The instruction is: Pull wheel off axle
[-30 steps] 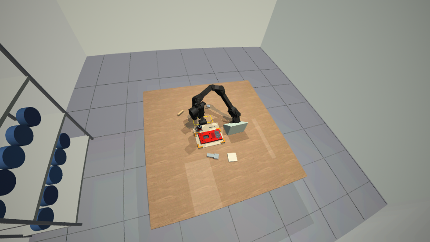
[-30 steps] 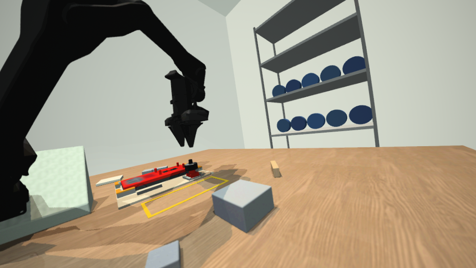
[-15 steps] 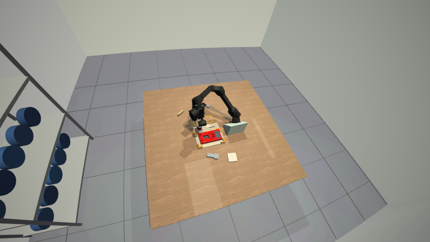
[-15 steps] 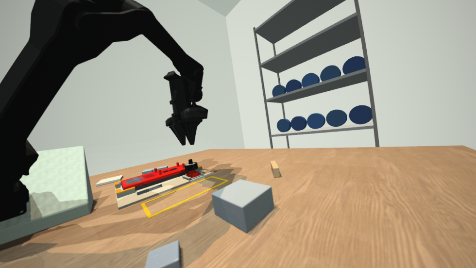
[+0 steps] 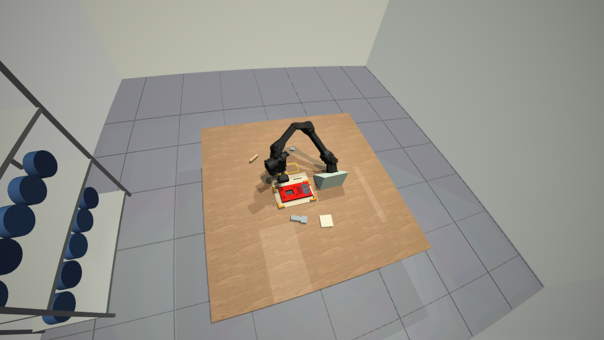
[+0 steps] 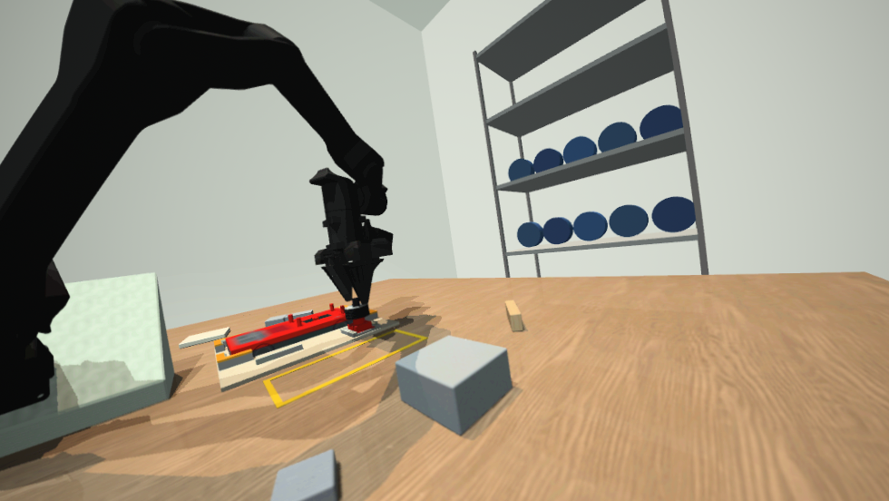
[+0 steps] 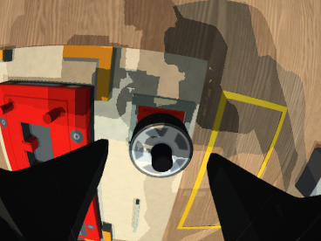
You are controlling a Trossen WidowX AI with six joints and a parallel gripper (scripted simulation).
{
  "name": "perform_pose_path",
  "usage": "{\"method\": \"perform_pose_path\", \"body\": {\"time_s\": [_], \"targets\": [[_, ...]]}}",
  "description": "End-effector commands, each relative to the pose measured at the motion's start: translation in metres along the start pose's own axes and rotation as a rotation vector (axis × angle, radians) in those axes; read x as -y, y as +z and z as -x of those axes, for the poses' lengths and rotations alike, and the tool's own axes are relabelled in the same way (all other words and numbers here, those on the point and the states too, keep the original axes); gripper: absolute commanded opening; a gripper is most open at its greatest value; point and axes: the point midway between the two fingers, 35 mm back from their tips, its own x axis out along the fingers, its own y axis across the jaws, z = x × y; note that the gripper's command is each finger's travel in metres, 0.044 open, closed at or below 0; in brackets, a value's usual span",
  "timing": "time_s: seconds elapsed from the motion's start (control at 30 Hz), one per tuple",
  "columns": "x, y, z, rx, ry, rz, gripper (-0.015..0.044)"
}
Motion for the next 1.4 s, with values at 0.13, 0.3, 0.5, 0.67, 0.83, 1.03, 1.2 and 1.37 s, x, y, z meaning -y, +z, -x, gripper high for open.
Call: {"method": "perform_pose_path", "body": {"time_s": [0.13,0.3,0.5,0.67,0.83,1.03,1.2,1.37], "targets": [[0.001,-0.002,-0.018,0.0,-0.007,0.003,0.03],[0.001,-0.002,-0.014,-0.005,-0.003,0.0,0.0188],[0.001,-0.002,-0.014,-0.005,-0.003,0.0,0.0148],[0.001,-0.002,-0.013,-0.005,-0.003,0.0,0.0037],[0.001,-0.002,-0.012,-0.005,-0.003,0.0,0.0],[0.001,-0.002,-0.01,-0.005,-0.003,0.0,0.0],[0.001,-0.002,-0.008,-0.004,-0.003,0.0,0.0],[0.001,-0.002,-0.006,-0.004,-0.003,0.0,0.0]]}}
